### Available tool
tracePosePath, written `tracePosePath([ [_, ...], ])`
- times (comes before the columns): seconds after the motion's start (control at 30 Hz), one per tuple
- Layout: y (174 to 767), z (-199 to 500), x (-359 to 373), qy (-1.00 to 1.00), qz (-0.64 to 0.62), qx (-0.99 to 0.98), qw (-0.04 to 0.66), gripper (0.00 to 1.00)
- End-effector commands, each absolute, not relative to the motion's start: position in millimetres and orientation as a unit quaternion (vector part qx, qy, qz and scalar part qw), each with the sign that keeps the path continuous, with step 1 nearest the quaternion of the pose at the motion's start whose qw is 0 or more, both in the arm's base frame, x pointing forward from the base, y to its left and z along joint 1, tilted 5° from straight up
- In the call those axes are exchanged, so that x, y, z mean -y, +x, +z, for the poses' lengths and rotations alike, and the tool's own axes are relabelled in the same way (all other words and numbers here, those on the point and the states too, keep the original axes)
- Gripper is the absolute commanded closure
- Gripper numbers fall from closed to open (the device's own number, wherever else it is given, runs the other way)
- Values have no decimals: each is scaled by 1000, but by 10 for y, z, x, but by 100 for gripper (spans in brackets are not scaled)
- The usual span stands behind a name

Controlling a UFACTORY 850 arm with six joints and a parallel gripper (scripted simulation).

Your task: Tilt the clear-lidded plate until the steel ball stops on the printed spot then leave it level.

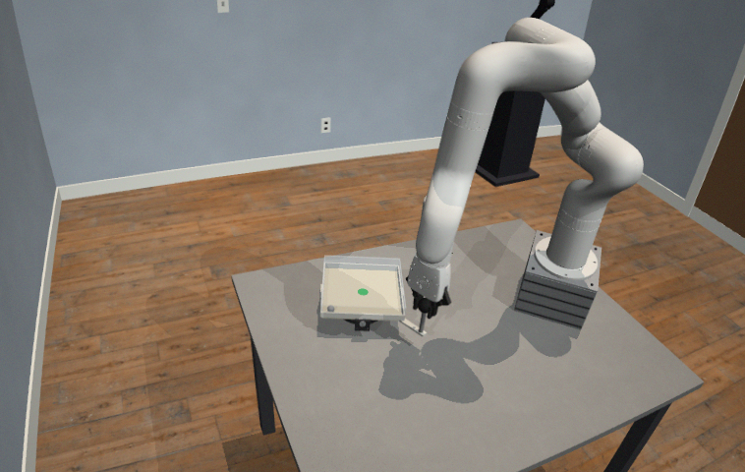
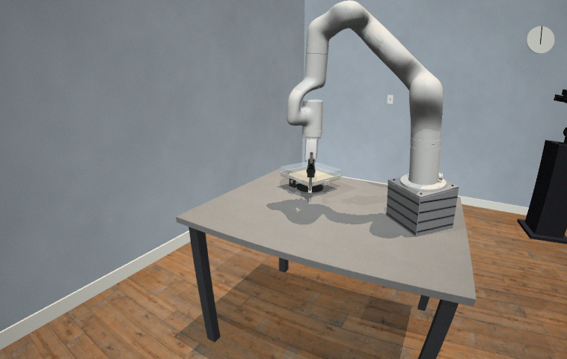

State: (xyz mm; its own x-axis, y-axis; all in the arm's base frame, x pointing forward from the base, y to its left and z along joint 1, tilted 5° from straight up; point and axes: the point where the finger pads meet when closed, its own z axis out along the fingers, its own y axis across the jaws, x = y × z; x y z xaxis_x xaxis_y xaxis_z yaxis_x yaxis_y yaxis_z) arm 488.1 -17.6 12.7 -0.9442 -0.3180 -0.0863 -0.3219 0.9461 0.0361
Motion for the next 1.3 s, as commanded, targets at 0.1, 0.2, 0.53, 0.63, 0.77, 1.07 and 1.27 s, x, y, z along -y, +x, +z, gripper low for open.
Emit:
tracePosePath([
  [0.1,4901,147,180,-162,24,-986,41,100],
  [0.2,4897,147,182,-162,24,-986,41,100],
  [0.53,4877,139,185,-162,24,-986,41,100],
  [0.63,4869,134,186,-162,24,-986,41,100],
  [0.77,4861,129,187,-162,24,-986,41,100],
  [1.07,4869,129,184,-162,24,-986,41,100],
  [1.27,4882,133,181,-162,24,-986,41,100],
])
